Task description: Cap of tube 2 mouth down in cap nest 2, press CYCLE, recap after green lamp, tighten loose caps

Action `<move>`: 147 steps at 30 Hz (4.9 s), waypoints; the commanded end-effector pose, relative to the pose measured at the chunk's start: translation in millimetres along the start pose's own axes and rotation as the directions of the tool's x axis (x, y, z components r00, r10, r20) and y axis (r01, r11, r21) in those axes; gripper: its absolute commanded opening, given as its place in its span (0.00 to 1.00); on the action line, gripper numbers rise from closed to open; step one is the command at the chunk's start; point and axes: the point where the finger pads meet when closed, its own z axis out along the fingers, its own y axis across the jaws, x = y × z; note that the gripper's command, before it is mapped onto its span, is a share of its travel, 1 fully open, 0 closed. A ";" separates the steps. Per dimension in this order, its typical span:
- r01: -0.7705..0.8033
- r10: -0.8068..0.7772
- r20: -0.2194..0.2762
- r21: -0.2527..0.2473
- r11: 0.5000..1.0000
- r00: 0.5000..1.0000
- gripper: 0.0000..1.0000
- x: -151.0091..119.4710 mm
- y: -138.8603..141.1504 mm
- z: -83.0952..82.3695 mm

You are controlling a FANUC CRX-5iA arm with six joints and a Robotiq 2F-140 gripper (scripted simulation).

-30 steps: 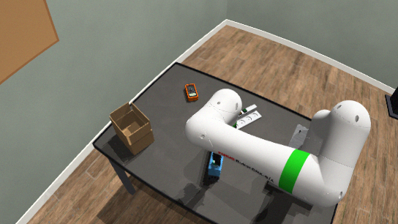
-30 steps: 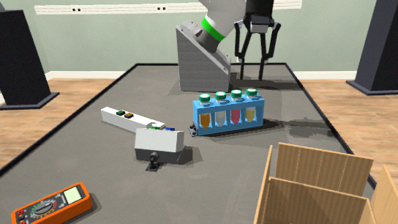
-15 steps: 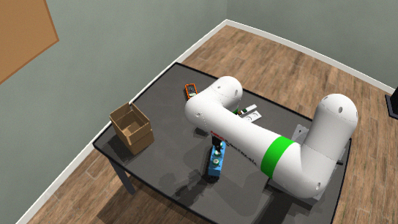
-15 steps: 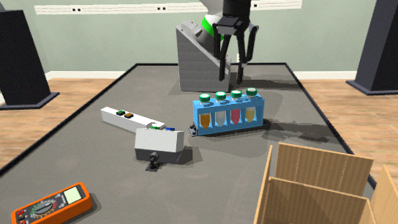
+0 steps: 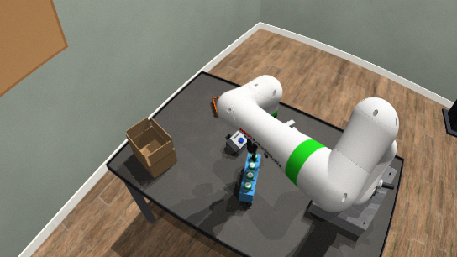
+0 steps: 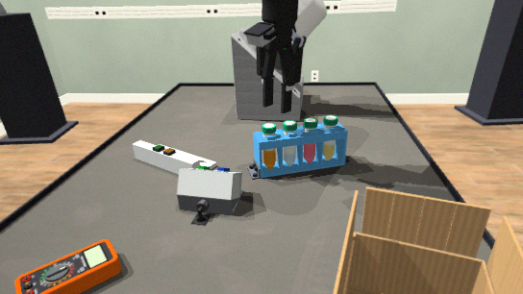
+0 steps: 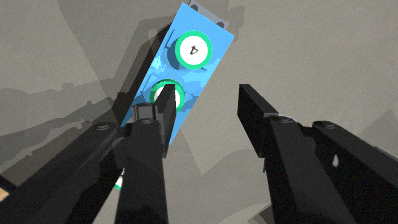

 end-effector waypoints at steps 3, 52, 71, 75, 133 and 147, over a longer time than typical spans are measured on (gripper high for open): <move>-0.094 0.094 0.003 0.003 0.996 0.996 0.41 13.3 11.5 0.1; -0.868 0.867 0.043 0.000 0.497 0.496 0.41 16.3 18.1 -4.0; -0.868 0.867 0.043 0.000 0.497 0.496 0.41 -50.9 -61.1 -8.5; -0.868 0.867 0.043 0.000 0.497 0.496 0.41 -51.1 -61.4 0.5; -0.752 0.751 0.042 0.009 0.659 0.659 0.30 -51.9 -62.9 37.1; -0.248 0.247 0.030 0.031 0.968 0.968 0.30 -51.8 -62.9 37.1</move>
